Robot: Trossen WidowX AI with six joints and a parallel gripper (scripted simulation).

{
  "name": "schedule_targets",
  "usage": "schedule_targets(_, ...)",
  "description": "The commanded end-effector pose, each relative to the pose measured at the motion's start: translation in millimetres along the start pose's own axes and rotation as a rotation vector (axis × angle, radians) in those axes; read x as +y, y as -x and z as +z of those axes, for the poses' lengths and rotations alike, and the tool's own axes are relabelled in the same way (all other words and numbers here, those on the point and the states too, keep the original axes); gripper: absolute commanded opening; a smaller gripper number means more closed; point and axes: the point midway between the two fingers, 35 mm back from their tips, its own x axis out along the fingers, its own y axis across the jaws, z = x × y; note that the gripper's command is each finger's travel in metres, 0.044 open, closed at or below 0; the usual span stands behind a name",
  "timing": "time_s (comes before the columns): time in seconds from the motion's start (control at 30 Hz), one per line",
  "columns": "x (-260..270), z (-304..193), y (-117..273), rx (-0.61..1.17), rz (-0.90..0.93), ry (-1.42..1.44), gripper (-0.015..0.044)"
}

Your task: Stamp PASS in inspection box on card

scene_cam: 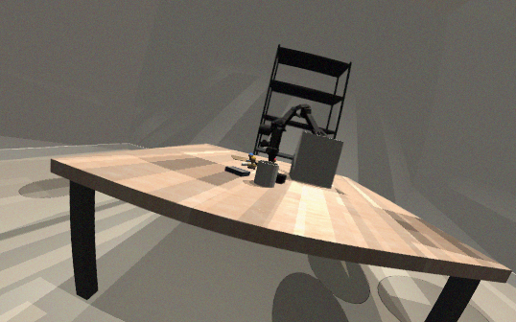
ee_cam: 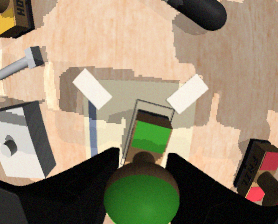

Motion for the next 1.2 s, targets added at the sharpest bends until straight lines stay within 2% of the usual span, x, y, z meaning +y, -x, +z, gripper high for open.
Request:
schedule_targets(0.0, -0.6, 0.3, 3.1, 0.0, -0.003, -0.004, 0.0)
schedule_targets(1.17, 0.7, 1.1, 59.0, 0.0, 0.0, -0.004, 0.0)
